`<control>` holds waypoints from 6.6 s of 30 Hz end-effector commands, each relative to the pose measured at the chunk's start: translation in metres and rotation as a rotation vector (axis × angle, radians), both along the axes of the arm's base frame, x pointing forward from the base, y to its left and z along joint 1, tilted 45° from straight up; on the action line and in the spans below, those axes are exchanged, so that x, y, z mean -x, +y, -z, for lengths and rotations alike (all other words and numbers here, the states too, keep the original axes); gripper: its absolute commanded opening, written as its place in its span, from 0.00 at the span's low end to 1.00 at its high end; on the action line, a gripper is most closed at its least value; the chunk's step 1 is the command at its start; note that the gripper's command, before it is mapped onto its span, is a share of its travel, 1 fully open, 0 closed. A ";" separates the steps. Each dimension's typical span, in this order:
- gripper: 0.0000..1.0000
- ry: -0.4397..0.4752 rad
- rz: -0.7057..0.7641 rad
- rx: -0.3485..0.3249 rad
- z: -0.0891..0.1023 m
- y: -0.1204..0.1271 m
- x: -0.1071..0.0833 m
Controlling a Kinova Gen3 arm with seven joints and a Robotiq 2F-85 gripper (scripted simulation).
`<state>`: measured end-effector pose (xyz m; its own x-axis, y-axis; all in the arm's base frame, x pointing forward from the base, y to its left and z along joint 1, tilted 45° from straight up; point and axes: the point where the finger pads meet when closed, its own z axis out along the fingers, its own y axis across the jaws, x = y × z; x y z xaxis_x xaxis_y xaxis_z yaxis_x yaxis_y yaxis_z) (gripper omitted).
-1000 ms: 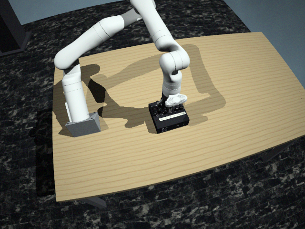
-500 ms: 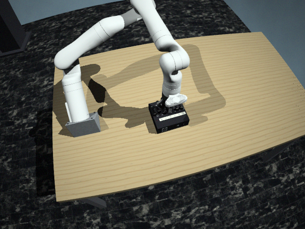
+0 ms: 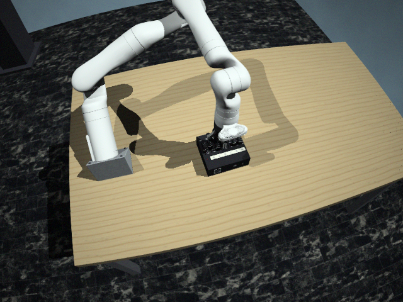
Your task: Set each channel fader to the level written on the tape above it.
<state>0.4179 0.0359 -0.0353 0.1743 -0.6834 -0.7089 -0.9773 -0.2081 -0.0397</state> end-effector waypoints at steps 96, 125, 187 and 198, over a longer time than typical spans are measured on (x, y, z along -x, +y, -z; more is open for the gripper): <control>0.00 -0.001 0.001 0.001 0.008 0.007 0.000; 0.00 -0.001 0.001 0.001 0.005 0.011 0.001; 0.00 -0.001 0.001 0.001 -0.012 0.027 0.005; 0.00 -0.001 0.001 0.001 -0.012 0.027 0.005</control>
<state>0.4117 0.0634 -0.0241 0.1739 -0.6840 -0.7085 -0.9773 -0.2081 -0.0390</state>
